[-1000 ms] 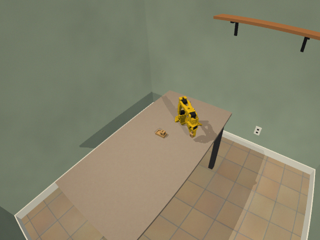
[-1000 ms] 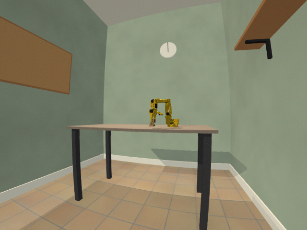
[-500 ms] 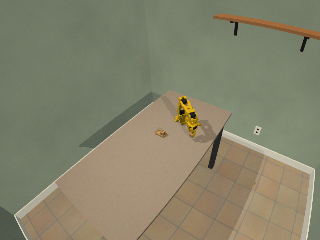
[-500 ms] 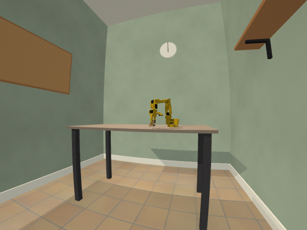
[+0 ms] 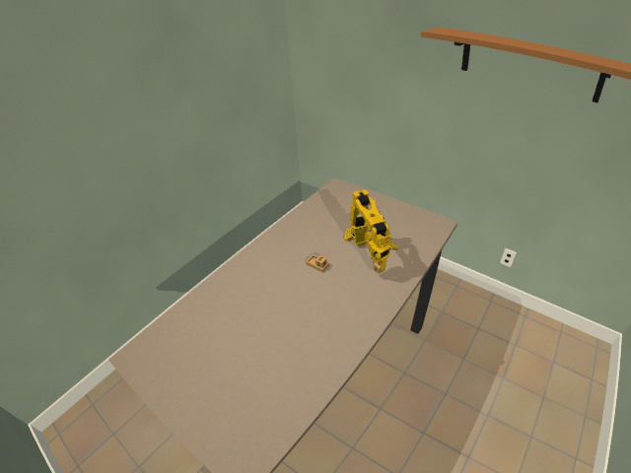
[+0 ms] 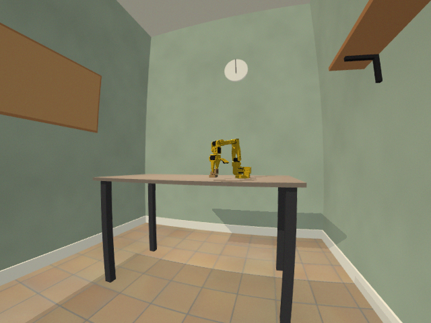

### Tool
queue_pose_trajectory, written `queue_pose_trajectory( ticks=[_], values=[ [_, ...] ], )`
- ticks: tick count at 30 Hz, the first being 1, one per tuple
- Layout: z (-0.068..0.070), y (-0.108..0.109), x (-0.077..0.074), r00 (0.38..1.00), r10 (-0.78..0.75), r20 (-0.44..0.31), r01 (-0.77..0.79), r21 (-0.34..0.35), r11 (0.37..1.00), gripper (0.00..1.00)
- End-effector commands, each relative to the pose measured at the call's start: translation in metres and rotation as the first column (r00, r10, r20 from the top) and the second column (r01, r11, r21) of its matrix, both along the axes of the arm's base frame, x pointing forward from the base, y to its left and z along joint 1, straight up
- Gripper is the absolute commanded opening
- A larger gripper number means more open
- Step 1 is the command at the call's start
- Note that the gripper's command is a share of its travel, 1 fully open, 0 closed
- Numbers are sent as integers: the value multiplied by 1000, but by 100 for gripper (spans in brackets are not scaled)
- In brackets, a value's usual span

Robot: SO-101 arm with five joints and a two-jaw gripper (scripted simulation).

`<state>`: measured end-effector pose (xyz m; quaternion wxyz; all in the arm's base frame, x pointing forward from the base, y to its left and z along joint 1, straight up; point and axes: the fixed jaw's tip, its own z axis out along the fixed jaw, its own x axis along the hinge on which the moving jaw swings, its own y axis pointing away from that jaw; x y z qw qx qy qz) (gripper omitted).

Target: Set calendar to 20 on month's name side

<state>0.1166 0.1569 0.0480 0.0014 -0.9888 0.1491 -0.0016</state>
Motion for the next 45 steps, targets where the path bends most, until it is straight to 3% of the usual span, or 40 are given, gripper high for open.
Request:
queue_pose_trajectory(
  ticks=[1,45],
  values=[
    [1,5,0,1000,1,16,-1,26,1000,0],
    [-12,5,0,1000,1,16,-1,26,1000,0]
  ],
)
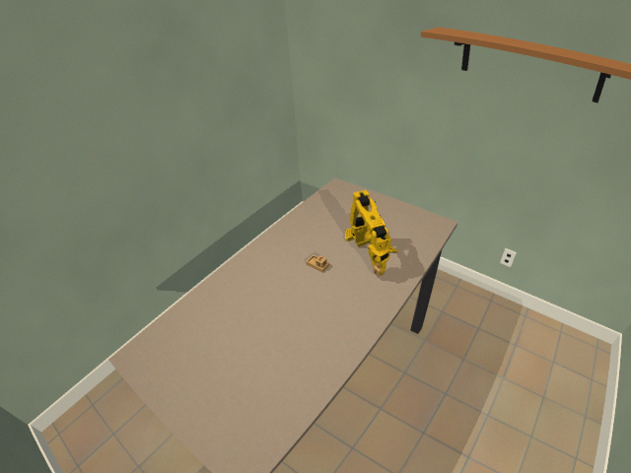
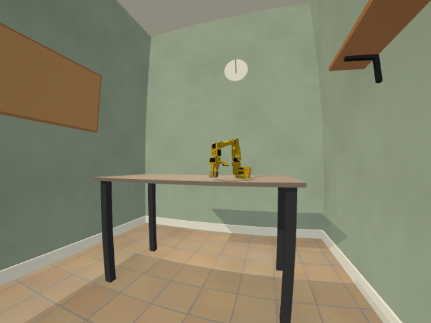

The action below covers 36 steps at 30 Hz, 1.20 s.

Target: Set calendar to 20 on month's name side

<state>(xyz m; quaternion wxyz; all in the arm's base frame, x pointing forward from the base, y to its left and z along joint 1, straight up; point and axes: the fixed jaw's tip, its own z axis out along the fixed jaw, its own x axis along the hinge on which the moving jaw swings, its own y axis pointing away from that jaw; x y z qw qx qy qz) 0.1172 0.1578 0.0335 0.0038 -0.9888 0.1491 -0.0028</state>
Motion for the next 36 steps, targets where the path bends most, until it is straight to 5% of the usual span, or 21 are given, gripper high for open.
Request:
queue_pose_trajectory(
  ticks=[1,36],
  values=[
    [2,4,0,1000,1,13,-1,22,1000,0],
    [-10,4,0,1000,1,13,-1,22,1000,0]
  ],
)
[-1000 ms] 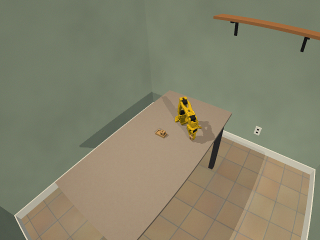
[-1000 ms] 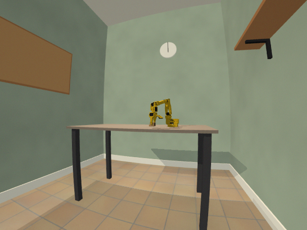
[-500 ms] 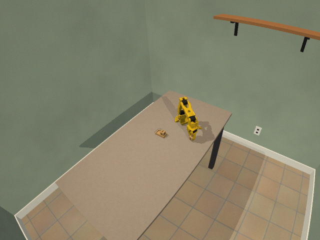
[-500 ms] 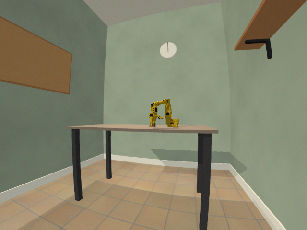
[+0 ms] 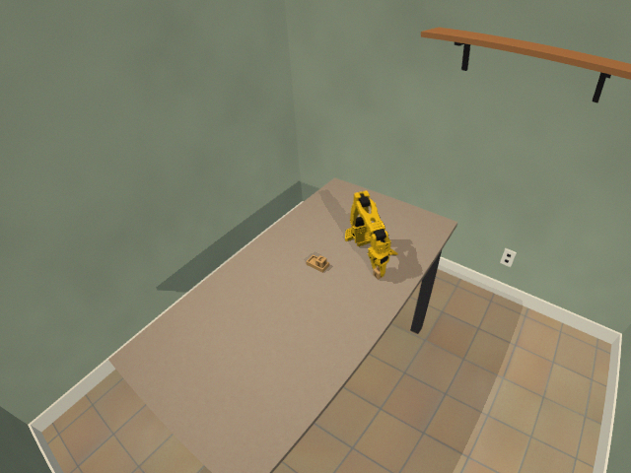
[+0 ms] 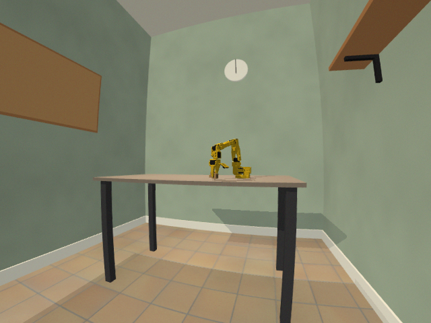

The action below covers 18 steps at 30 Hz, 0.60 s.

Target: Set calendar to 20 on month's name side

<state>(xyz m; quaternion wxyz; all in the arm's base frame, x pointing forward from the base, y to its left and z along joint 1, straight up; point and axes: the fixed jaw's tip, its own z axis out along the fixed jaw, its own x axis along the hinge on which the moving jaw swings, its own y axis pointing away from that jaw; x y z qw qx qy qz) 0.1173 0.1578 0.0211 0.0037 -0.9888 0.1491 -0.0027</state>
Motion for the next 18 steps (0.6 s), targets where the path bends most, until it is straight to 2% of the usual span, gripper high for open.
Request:
queue_pose_trajectory(
  ticks=[1,18],
  values=[
    [2,4,0,1000,1,13,-1,22,1000,0],
    [-1,4,0,1000,1,13,-1,22,1000,0]
  ],
)
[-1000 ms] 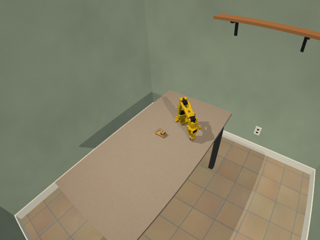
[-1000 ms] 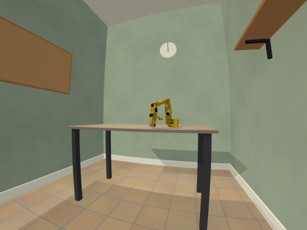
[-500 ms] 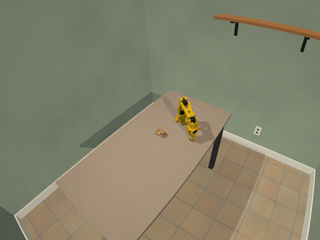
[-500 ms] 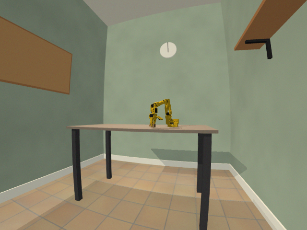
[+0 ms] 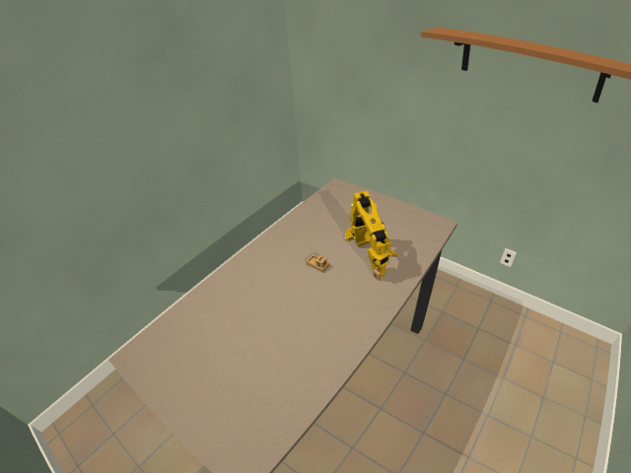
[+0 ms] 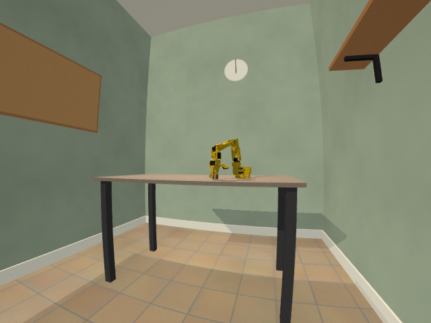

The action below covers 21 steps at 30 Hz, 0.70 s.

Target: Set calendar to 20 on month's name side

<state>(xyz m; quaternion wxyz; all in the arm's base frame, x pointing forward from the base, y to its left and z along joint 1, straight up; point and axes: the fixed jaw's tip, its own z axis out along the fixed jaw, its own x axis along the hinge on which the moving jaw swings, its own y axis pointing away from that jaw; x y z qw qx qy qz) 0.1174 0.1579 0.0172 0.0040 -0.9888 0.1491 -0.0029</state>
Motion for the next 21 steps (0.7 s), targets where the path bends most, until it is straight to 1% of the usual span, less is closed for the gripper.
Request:
queue_pose_trajectory(
  ticks=[1,13,21],
  values=[
    [2,4,0,1000,1,13,-1,21,1000,0],
    [2,4,0,1000,1,13,-1,21,1000,1],
    [2,4,0,1000,1,13,-1,21,1000,15]
  ],
)
